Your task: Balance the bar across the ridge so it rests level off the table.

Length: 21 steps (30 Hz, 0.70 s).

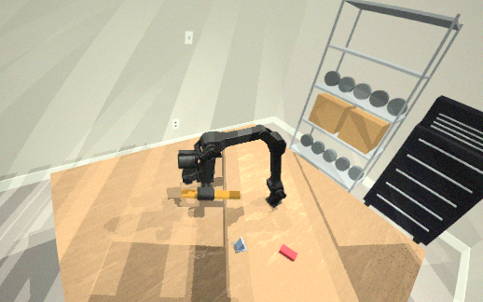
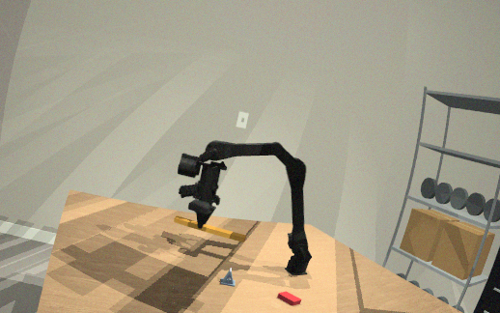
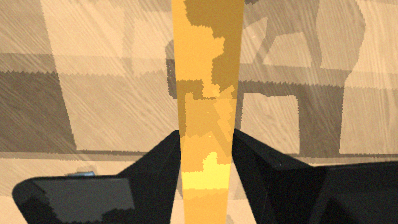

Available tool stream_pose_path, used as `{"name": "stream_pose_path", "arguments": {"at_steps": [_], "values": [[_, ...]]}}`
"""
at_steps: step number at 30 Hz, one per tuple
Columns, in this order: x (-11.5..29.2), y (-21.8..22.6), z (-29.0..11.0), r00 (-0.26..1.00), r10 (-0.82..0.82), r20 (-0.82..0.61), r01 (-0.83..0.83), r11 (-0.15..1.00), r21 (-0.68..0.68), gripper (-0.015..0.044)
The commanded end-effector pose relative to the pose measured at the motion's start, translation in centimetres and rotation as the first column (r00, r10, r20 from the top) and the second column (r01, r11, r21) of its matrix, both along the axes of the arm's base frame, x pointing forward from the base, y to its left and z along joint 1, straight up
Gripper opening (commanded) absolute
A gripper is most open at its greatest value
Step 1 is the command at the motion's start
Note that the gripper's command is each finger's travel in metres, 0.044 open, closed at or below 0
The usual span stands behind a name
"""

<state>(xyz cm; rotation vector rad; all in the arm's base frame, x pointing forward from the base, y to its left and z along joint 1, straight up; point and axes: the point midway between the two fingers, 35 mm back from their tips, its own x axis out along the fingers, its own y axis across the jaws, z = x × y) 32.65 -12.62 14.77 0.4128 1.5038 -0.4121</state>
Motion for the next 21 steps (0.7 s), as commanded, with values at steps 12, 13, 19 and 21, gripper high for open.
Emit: {"name": "stream_pose_path", "arguments": {"at_steps": [12, 13, 19, 21], "values": [[1.0, 5.7, 0.2, 0.999, 0.041, 0.004, -0.041, 0.999, -0.001, 0.0000], [1.1, 6.1, 0.2, 0.999, 0.044, 0.004, -0.044, 0.999, -0.001, 0.0000], [1.2, 8.5, 0.2, 0.998, 0.063, 0.004, -0.063, 0.998, 0.001, 0.0000], [1.2, 9.3, 0.2, 0.998, 0.069, 0.004, -0.069, 0.998, 0.002, 0.0000]]}}
